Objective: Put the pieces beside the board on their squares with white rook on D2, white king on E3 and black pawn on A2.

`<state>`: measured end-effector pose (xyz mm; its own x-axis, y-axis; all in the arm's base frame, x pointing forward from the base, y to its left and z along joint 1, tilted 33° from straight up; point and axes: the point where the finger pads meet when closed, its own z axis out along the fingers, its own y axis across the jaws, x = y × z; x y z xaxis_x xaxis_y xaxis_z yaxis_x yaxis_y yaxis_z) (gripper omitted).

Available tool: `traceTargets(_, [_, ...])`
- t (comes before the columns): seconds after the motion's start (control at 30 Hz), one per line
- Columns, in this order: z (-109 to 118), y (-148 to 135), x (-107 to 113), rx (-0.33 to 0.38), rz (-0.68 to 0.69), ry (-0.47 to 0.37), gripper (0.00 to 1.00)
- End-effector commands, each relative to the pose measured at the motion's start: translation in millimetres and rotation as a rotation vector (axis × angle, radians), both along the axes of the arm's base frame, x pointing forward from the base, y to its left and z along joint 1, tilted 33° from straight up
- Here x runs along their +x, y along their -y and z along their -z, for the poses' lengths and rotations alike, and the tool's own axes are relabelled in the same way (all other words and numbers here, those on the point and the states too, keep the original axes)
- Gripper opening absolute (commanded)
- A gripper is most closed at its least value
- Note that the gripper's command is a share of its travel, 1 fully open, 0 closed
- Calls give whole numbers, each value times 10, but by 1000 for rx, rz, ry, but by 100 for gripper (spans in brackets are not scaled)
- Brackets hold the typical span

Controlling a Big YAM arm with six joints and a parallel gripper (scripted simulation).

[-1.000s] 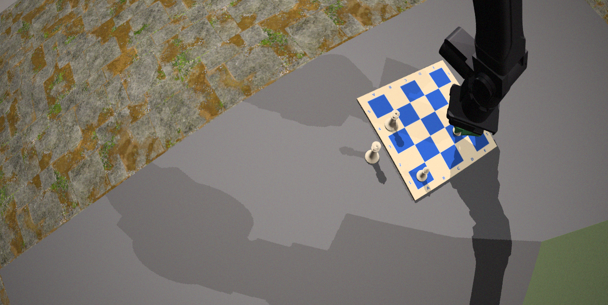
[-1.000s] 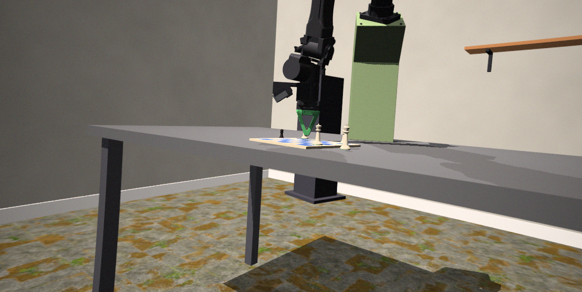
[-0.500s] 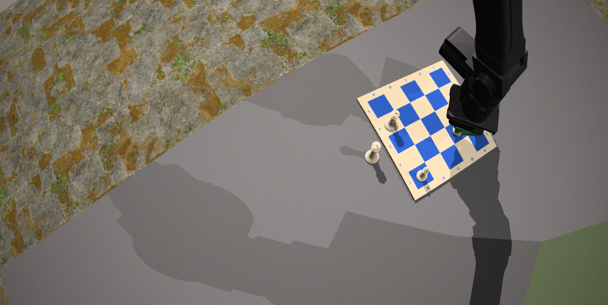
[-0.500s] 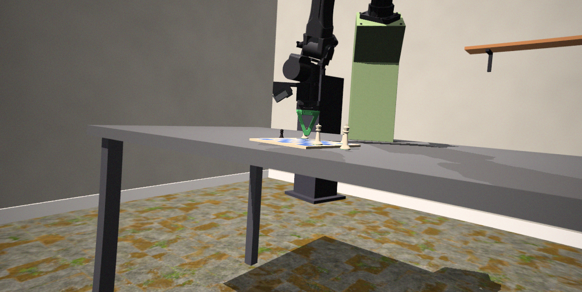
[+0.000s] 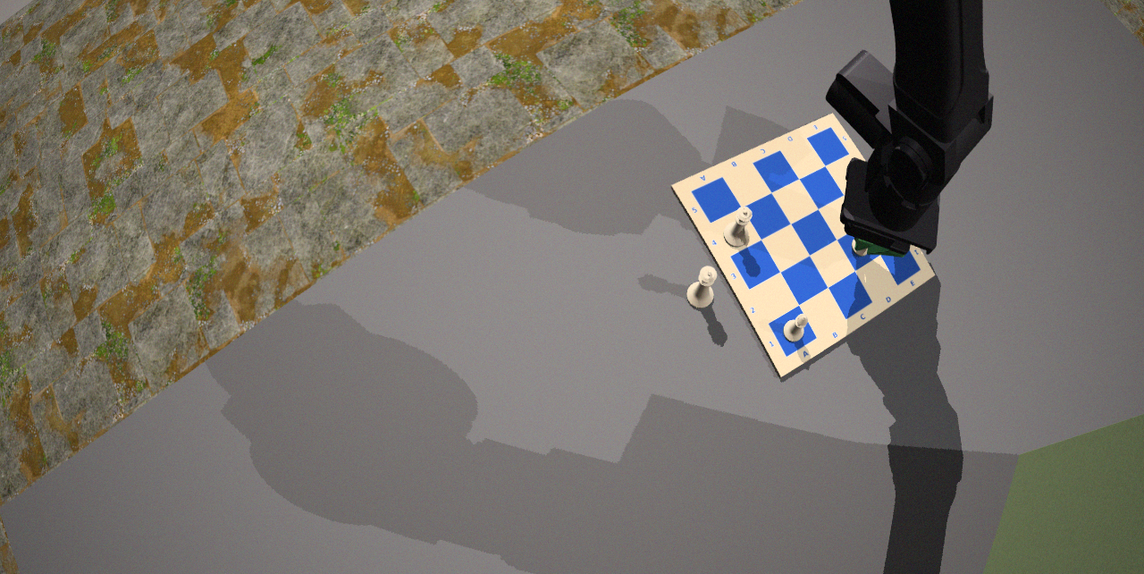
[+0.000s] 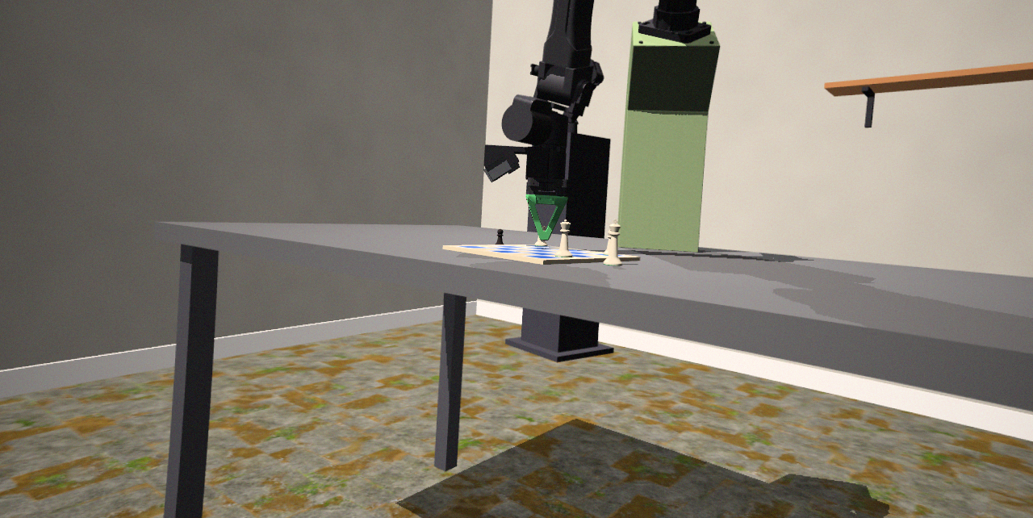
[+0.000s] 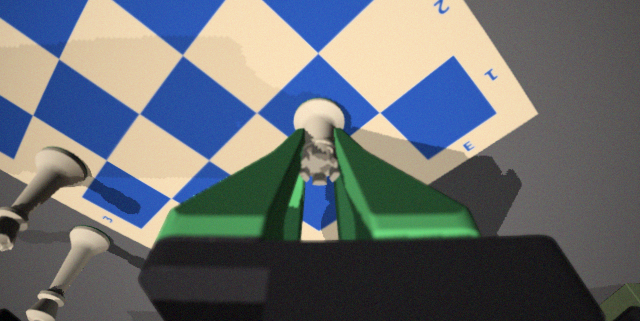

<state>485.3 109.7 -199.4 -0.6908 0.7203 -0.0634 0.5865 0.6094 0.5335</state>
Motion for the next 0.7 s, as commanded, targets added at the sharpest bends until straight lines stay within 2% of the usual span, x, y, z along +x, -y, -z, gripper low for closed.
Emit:
traceTargets(0.0, [-48, 7, 45, 0, 8, 8, 0])
traceTargets(0.67, [-52, 26, 45, -6, -2, 10, 0])
